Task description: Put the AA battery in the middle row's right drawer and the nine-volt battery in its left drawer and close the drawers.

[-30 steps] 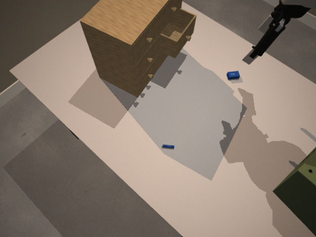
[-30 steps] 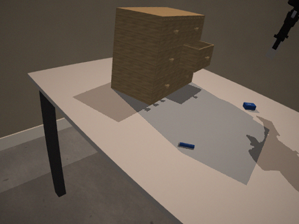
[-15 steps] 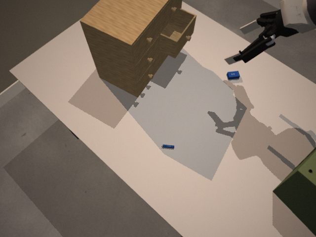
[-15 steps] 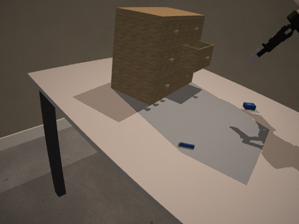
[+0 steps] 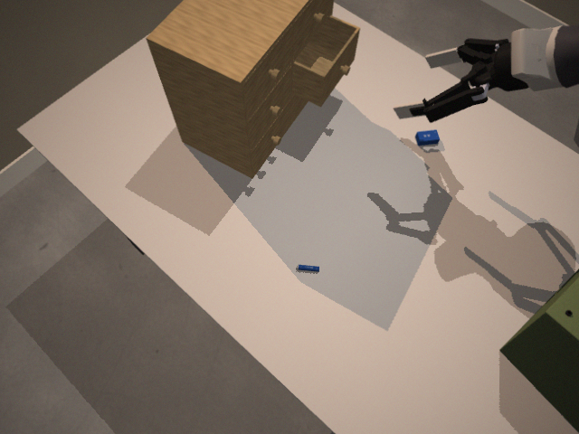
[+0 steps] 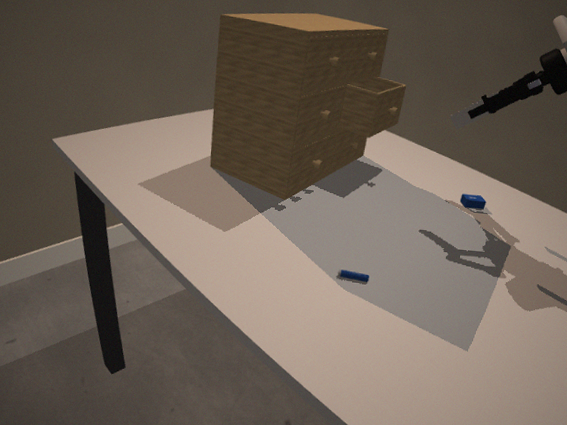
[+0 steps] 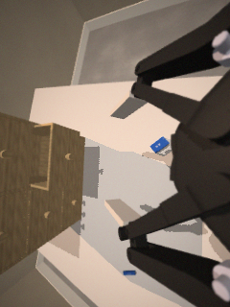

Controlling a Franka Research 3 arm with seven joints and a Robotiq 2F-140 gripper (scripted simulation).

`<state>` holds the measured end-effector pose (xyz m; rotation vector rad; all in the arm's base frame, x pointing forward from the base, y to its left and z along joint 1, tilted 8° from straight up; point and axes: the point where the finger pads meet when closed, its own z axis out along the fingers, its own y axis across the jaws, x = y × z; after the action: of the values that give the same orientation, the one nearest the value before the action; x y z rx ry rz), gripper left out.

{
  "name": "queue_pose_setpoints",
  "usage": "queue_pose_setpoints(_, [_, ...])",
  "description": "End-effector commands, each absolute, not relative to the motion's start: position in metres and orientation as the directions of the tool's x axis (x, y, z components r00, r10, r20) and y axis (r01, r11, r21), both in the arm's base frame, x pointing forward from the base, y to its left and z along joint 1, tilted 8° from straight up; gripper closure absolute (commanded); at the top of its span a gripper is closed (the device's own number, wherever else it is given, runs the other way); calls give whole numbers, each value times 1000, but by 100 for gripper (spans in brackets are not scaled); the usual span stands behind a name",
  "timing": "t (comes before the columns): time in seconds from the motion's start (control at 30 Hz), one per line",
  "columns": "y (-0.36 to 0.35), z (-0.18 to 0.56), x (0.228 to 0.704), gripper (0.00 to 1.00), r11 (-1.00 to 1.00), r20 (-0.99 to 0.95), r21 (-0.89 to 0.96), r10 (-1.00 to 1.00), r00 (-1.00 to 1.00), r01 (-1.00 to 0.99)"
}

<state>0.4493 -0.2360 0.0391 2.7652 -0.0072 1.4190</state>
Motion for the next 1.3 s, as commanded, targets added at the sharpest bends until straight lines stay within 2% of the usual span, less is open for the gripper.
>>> queue_pose_setpoints(0.0, [-235,41,454,0,-999,836,48,36,548,-8])
queue_pose_setpoints(0.3, [-235,40,455,0,-999,842,48,36,539,-8])
queue_pose_setpoints(0.33, [-235,40,455,100,-999,842,48,36,539,-8])
queue_pose_setpoints(1.27, [-235,39,459,100,-999,842,48,36,539,-8])
